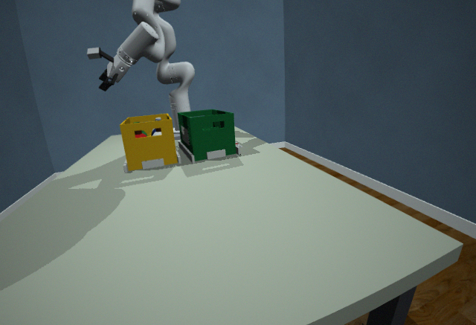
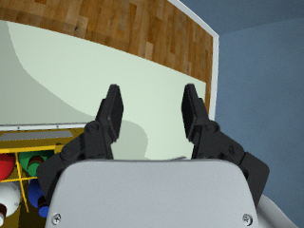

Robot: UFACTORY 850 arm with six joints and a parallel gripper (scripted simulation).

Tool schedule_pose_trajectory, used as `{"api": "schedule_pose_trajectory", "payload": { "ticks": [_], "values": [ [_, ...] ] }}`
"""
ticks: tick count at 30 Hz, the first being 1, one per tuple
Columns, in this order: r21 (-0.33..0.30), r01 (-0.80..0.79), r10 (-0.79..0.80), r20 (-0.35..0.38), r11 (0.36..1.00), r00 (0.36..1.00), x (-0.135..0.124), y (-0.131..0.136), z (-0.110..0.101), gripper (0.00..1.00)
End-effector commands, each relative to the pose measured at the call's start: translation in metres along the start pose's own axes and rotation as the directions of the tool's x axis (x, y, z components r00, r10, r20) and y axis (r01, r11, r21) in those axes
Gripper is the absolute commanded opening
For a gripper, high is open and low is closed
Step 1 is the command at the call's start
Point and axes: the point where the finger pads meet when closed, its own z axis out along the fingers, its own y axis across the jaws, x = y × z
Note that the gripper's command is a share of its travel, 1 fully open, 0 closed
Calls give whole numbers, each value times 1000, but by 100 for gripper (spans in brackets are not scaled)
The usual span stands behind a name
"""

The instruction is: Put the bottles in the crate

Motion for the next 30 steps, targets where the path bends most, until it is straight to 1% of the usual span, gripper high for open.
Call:
{"api": "schedule_pose_trajectory", "payload": {
  "ticks": [1,2,4,6,7,14,16,17,21,23,27,29,30],
  "values": [
    [1,-2,2,0,1000,1000,-4,-9,-13,65],
    [1,-2,2,0,1000,1000,-5,-12,-16,65],
    [64,6,-7,18,998,1000,-9,-17,-23,65],
    [64,6,-7,18,998,1000,-9,-17,-23,65],
    [79,8,-10,22,997,1000,-11,-19,-27,65],
    [79,8,-10,22,997,1000,-23,-37,-54,65],
    [142,17,-23,40,990,999,-28,-42,-62,65],
    [158,20,-27,45,987,999,-30,-44,-66,65],
    [158,20,-27,45,987,999,-38,-53,-82,65],
    [158,20,-27,45,987,999,-38,-53,-82,65],
    [159,20,-27,45,987,999,-46,-62,-98,65],
    [220,31,-46,63,975,997,-51,-66,-106,65],
    [237,34,-51,68,971,996,-54,-68,-110,65]
  ]
}}
